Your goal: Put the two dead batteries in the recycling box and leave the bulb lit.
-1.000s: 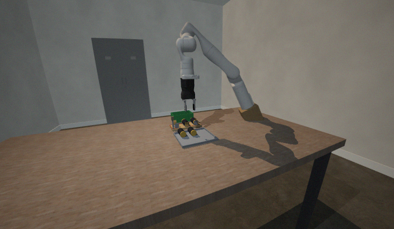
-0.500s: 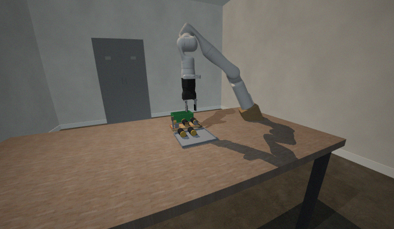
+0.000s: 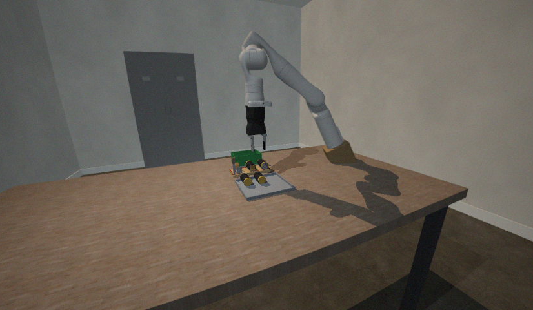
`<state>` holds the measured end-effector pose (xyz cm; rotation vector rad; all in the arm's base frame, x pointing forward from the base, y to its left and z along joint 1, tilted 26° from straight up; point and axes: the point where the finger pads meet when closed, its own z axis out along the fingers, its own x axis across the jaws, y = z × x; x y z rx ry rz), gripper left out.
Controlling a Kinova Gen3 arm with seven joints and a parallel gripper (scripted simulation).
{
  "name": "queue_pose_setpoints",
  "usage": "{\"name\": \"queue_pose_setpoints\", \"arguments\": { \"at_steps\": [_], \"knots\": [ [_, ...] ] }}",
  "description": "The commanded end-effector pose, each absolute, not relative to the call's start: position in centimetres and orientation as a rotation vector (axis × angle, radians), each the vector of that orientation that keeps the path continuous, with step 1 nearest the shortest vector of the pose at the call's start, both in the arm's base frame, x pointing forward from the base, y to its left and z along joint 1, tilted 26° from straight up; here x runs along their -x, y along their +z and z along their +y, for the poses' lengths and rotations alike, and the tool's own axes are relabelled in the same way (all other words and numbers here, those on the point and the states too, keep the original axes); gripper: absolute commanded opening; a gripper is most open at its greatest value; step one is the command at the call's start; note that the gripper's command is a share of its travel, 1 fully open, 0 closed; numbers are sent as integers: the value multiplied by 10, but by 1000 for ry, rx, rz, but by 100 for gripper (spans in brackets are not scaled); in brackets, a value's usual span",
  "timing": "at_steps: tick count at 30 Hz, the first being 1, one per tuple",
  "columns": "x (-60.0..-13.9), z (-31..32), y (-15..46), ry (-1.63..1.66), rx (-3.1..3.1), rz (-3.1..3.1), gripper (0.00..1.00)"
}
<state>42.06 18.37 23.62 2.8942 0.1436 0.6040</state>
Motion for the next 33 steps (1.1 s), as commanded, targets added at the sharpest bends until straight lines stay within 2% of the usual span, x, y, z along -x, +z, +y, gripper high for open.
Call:
{"name": "queue_pose_setpoints", "arguments": {
  "at_steps": [1, 19, 33],
  "knots": [
    [-421, 184, 237, 606, -2894, 144, 90],
    [-422, 184, 235, 606, -2894, 144, 90],
    [-446, 175, 181, 606, -2894, 144, 90]
  ]
}}
